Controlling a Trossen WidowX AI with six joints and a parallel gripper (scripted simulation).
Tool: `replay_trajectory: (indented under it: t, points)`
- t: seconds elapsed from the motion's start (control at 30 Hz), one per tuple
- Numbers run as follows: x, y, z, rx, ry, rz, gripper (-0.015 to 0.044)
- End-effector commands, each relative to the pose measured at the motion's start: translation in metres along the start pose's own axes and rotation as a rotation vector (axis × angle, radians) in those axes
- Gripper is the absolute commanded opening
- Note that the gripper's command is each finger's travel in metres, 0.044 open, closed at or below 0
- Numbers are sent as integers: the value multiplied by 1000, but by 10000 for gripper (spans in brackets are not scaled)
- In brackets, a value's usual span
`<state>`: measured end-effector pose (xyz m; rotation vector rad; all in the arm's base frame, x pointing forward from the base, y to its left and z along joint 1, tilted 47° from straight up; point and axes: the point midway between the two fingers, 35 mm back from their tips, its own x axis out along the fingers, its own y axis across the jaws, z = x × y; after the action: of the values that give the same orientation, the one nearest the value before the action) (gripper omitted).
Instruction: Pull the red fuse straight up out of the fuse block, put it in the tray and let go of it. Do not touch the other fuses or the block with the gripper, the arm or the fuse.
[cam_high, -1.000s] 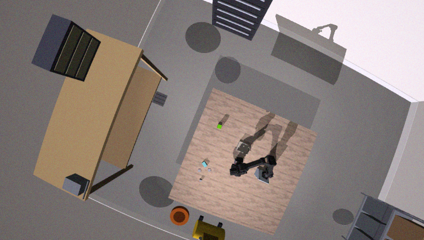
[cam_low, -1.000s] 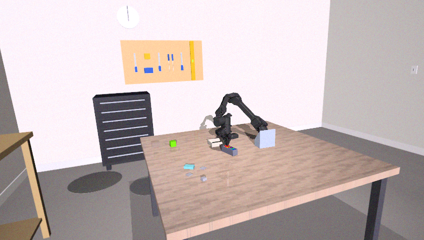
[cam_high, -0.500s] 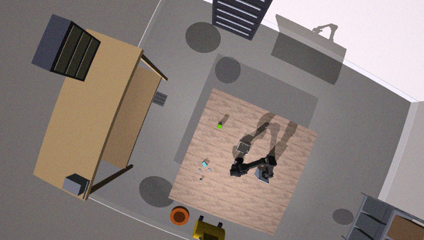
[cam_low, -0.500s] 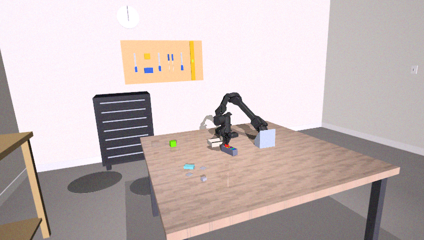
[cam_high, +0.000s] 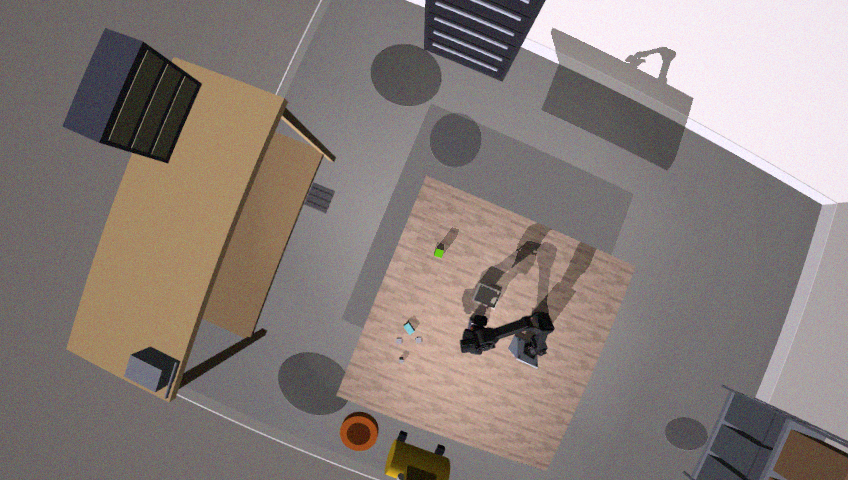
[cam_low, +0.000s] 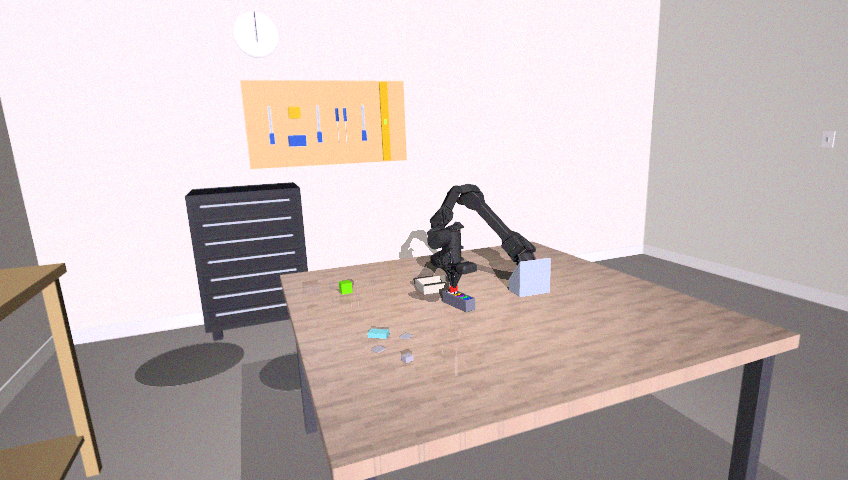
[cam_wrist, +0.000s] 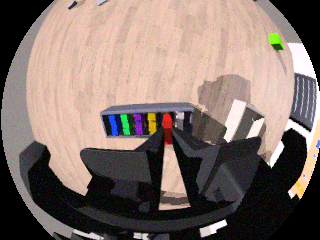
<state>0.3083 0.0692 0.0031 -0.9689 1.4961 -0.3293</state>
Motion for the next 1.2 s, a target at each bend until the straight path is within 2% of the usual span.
replay_trajectory:
  t: [0.0,0.73,1.17]
  points:
    - [-3,0,1,7,-1,6,0]
    - [-14,0,0,6,-1,5,0]
    - [-34,0,0,6,-1,5,0]
